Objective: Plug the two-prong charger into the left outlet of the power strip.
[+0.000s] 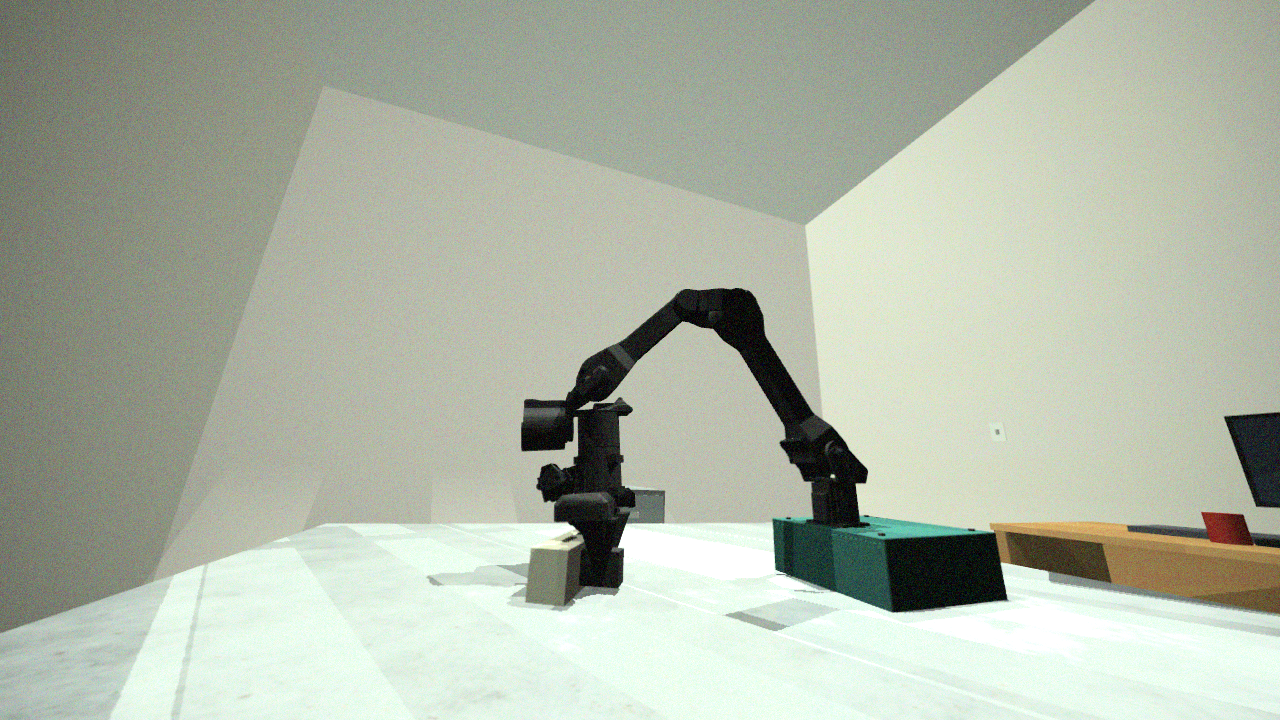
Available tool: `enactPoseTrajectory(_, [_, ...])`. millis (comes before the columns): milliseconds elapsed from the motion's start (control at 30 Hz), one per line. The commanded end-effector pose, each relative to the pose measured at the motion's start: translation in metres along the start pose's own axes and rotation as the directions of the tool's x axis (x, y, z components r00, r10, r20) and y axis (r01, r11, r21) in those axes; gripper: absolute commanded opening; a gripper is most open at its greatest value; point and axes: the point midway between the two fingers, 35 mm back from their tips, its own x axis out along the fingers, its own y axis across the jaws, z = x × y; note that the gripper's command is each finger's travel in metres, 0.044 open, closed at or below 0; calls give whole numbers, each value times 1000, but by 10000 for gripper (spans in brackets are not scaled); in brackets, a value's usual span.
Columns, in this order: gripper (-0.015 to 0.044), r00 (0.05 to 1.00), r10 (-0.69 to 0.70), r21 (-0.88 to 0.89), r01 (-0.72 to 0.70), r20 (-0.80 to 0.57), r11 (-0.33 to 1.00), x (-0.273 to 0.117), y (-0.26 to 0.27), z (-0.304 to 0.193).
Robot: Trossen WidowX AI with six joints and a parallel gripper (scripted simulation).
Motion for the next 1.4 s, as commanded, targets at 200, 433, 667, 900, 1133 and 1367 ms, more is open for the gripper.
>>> enactPoseTrajectory(200, [0, 1000, 0, 0, 0, 0, 1000, 0, 0, 0])
enactPoseTrajectory(433, [0, 1000, 0, 0, 0, 0, 1000, 0, 0, 0])
enactPoseTrajectory(667, [131, 1000, 0, 0, 0, 0, 1000, 0, 0, 0])
enactPoseTrajectory(900, [315, 1000, 0, 0, 0, 0, 1000, 0, 0, 0])
enactPoseTrajectory(1133, [440, 1000, 0, 0, 0, 1, 1000, 0, 0, 0])
enactPoseTrajectory(1367, [440, 1000, 1, 0, -1, 5, 1000, 0, 0, -2])
